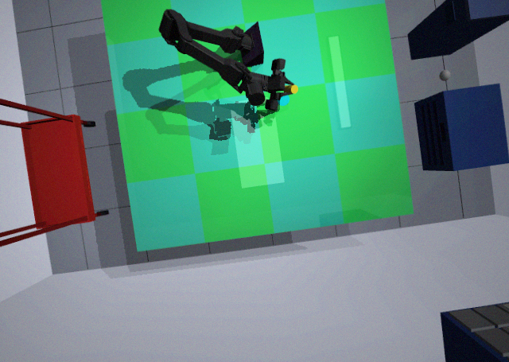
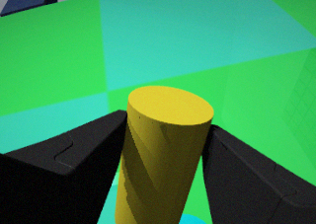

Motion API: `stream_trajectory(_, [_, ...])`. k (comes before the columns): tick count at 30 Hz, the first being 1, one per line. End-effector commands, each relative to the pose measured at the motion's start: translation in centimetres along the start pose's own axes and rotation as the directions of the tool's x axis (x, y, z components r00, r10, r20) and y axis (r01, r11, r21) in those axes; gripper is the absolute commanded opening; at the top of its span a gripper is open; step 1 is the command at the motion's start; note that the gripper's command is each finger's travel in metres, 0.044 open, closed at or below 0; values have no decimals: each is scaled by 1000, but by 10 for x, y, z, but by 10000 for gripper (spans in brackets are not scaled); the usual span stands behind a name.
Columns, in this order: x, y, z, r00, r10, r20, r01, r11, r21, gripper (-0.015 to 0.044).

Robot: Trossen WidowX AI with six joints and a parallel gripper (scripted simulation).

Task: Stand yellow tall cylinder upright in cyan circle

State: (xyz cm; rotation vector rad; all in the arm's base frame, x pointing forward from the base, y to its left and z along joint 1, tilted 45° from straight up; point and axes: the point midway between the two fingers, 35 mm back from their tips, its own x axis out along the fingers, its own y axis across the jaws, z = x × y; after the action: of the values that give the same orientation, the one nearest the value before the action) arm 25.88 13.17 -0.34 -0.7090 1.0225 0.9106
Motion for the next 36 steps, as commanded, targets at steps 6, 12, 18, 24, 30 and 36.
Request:
stream_trajectory(6, [-5,0,1,997,-14,74,17,999,-29,105])
stream_trajectory(12, [-8,1,1,993,-24,116,30,999,-45,105])
stream_trajectory(18, [-11,1,0,987,-35,158,45,997,-62,105])
stream_trajectory(24, [-14,1,0,979,-46,199,63,995,-79,105])
stream_trajectory(30, [-17,1,0,969,-57,239,82,992,-96,105])
stream_trajectory(36, [-20,2,0,958,-69,279,104,988,-114,105])
